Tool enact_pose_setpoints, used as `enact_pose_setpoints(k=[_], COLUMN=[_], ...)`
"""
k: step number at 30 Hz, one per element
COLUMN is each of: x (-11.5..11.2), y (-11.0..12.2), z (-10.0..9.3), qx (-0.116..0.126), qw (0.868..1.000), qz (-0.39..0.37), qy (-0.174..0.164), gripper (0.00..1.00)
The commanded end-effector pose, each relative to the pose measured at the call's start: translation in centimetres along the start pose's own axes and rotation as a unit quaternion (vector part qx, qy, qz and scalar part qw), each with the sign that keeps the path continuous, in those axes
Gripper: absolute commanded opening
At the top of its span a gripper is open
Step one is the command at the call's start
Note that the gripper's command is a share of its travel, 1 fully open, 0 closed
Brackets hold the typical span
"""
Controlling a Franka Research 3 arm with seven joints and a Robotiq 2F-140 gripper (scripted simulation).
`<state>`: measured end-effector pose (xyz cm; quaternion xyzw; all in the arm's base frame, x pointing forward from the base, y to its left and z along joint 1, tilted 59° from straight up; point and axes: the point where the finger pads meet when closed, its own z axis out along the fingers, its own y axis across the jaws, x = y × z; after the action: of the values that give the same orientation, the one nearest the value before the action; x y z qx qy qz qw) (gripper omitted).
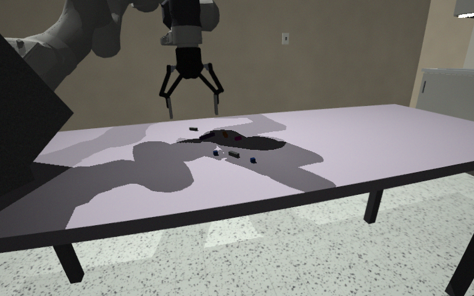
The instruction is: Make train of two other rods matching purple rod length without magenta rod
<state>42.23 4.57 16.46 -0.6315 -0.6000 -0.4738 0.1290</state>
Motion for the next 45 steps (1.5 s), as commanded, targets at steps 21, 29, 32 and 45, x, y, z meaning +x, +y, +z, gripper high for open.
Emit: enact_pose_setpoints(k=[21,29,32,45], x=[-0.1,-0.1,-0.1,3.1], y=[-0.1,-0.1,-0.1,0.0], z=[0.0,0.0,0.0,-0.9], qx=[0.001,0.001,0.001,0.001], qw=[1.000,1.000,1.000,0.985], qz=[0.002,0.002,0.002,-0.174], qy=[-0.002,-0.002,-0.002,0.000], gripper=[1.00,1.00,1.00,1.00])
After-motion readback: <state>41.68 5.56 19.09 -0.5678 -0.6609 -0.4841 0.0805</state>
